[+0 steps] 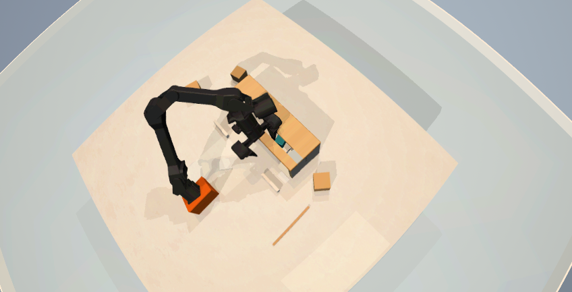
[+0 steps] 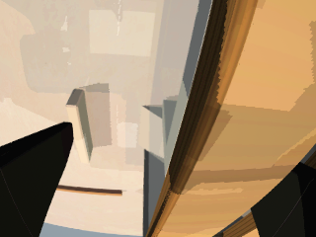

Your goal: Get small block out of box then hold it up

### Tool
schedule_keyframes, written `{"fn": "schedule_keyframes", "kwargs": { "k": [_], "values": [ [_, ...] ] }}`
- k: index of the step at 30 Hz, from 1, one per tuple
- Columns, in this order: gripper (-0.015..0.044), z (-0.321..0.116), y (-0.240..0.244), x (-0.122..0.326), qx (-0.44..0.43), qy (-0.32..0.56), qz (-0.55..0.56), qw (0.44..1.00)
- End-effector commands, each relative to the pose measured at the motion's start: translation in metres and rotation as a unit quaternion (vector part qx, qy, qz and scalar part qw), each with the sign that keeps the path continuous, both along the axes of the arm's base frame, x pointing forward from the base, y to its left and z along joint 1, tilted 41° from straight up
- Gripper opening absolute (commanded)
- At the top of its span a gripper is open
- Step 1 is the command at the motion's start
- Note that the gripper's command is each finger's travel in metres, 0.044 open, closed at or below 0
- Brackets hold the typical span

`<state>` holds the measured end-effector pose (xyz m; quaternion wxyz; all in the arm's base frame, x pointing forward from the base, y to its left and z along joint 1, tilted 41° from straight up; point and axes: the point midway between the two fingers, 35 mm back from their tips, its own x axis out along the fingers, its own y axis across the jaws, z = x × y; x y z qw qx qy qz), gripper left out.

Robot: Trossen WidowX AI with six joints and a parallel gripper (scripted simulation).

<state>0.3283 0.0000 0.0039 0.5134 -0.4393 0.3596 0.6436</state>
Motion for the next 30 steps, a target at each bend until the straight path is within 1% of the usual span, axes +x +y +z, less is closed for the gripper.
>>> {"fn": "schedule_keyframes", "kwargs": {
  "k": [1, 30],
  "values": [
    [0.0400, -0.007, -0.004, 0.000, -0.002, 0.004, 0.002, 1.000],
    [0.0400, -0.025, -0.026, 0.004, -0.003, 0.004, 0.002, 1.000]
  ]
}}
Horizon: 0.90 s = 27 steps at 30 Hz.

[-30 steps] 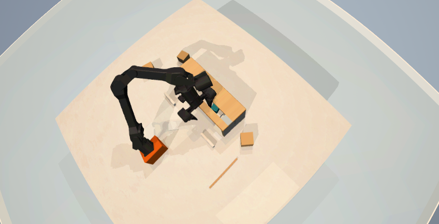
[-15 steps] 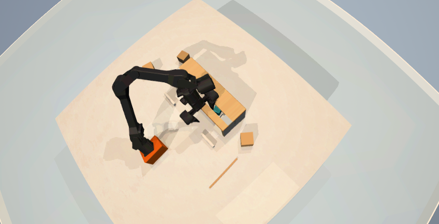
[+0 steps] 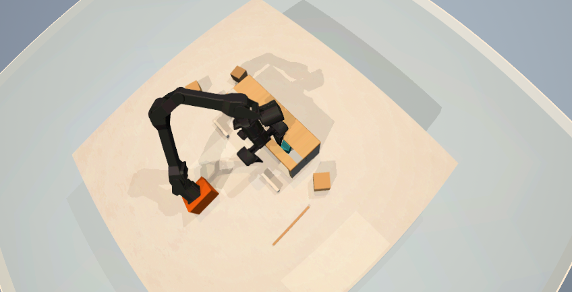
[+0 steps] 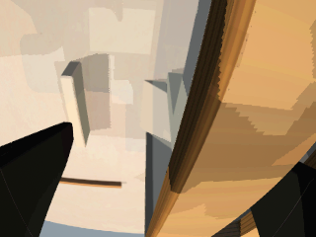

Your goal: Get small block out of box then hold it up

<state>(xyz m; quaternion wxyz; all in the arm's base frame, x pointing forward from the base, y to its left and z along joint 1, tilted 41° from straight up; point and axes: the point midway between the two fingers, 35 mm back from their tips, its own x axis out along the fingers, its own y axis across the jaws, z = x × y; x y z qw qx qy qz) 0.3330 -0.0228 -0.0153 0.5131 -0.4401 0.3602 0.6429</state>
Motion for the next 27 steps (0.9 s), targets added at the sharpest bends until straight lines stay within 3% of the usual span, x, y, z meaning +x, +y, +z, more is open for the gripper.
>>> {"fn": "schedule_keyframes", "kwargs": {
  "k": [1, 27],
  "values": [
    [0.0400, -0.007, -0.004, 0.000, -0.002, 0.004, 0.002, 1.000],
    [0.0400, -0.012, -0.032, 0.007, -0.003, 0.003, 0.002, 1.000]
  ]
}}
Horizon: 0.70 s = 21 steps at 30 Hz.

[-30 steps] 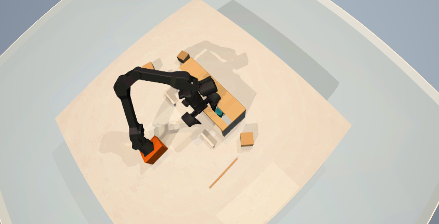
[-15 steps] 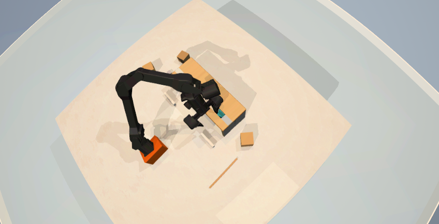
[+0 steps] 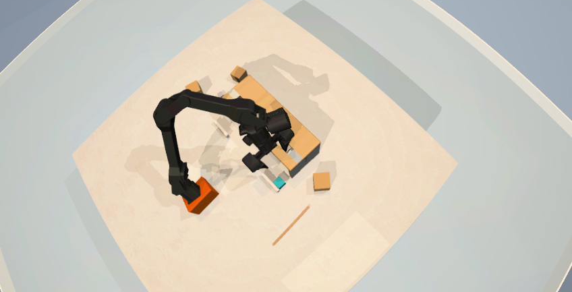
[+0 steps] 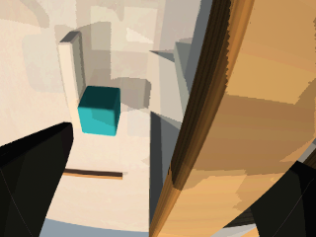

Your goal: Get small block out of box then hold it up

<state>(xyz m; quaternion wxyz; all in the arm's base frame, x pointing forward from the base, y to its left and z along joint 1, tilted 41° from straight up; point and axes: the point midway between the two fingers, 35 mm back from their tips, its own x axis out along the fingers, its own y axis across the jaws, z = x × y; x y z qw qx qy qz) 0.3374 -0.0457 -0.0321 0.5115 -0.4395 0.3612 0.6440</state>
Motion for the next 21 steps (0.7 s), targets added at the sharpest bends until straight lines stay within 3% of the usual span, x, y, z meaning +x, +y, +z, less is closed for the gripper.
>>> {"fn": "schedule_keyframes", "kwargs": {
  "k": [1, 5, 11, 12, 16, 21],
  "values": [
    [0.0400, 0.013, -0.014, 0.005, -0.002, 0.001, 0.001, 1.000],
    [0.0400, 0.044, -0.033, 0.009, -0.001, -0.001, 0.000, 1.000],
    [0.0400, 0.040, -0.033, 0.009, 0.000, -0.003, -0.006, 1.000],
    [0.0374, 0.040, -0.035, 0.008, -0.001, 0.000, -0.017, 1.000],
    [0.0285, 0.035, -0.052, 0.004, -0.005, 0.054, -0.196, 0.979],
    [0.0285, 0.031, -0.058, 0.000, 0.005, 0.147, -0.434, 0.889]
  ]
}}
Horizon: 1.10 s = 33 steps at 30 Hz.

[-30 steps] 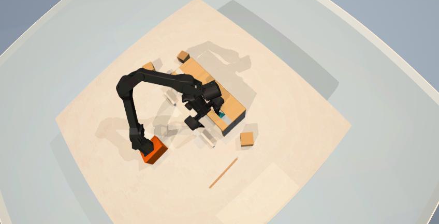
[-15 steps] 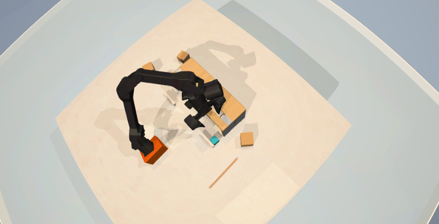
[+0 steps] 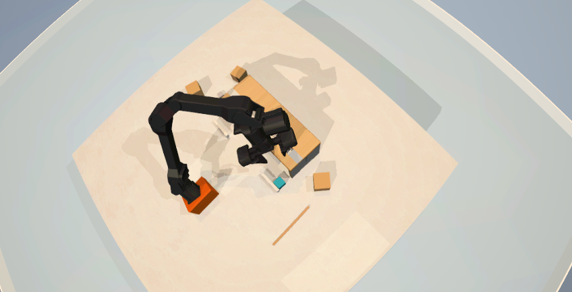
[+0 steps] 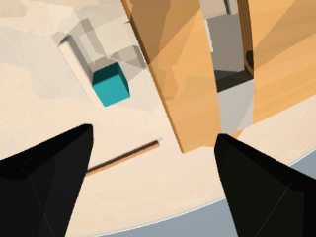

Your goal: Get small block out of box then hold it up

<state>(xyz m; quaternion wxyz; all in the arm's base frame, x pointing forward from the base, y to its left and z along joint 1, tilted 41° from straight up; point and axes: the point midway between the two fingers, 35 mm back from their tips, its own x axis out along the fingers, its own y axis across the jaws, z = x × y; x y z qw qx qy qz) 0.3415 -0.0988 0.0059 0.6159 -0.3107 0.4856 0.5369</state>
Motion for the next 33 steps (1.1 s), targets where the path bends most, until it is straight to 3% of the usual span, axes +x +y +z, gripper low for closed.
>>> {"fn": "schedule_keyframes", "kwargs": {
  "k": [1, 7, 11, 20, 33],
  "values": [
    [0.0285, -0.008, -0.006, -0.005, 0.020, 0.103, -0.274, 0.956],
    [0.0285, -0.012, -0.013, -0.009, 0.040, 0.221, -0.540, 0.811],
    [0.0285, -0.014, -0.017, -0.011, 0.052, 0.266, -0.626, 0.731],
    [0.0285, -0.017, -0.023, -0.015, 0.061, 0.352, -0.765, 0.536],
    [0.0285, -0.020, -0.032, -0.020, 0.065, 0.454, -0.867, 0.196]
  ]
}}
